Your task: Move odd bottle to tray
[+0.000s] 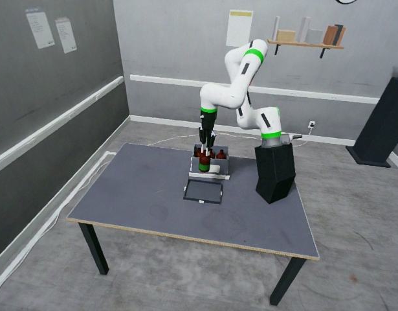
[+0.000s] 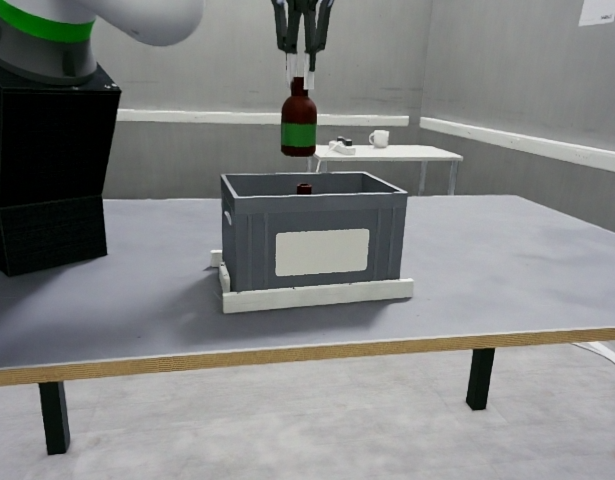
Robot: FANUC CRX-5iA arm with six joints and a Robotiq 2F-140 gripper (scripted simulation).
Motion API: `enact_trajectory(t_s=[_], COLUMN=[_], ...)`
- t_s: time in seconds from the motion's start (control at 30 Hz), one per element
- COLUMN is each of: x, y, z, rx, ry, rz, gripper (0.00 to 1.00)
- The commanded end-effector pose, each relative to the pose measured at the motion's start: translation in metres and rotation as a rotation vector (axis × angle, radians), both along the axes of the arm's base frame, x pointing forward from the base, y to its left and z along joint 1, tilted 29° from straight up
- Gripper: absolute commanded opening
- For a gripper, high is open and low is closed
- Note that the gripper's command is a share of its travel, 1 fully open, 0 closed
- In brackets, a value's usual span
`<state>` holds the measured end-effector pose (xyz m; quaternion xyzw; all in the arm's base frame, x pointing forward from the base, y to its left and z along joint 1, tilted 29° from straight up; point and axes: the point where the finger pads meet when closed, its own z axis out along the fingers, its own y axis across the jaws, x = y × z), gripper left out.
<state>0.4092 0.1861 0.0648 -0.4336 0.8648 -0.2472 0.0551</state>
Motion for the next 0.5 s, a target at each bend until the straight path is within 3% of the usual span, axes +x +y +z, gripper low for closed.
enact_trajectory(t_s=[0.0, 0.47], x=[-0.001, -0.005], y=[0.003, 0.015], z=[-0.001, -0.007], rx=[0.001, 0.001], ry=[-0.001, -0.001], rz=[0.001, 0.001], gripper=[0.1, 0.1])
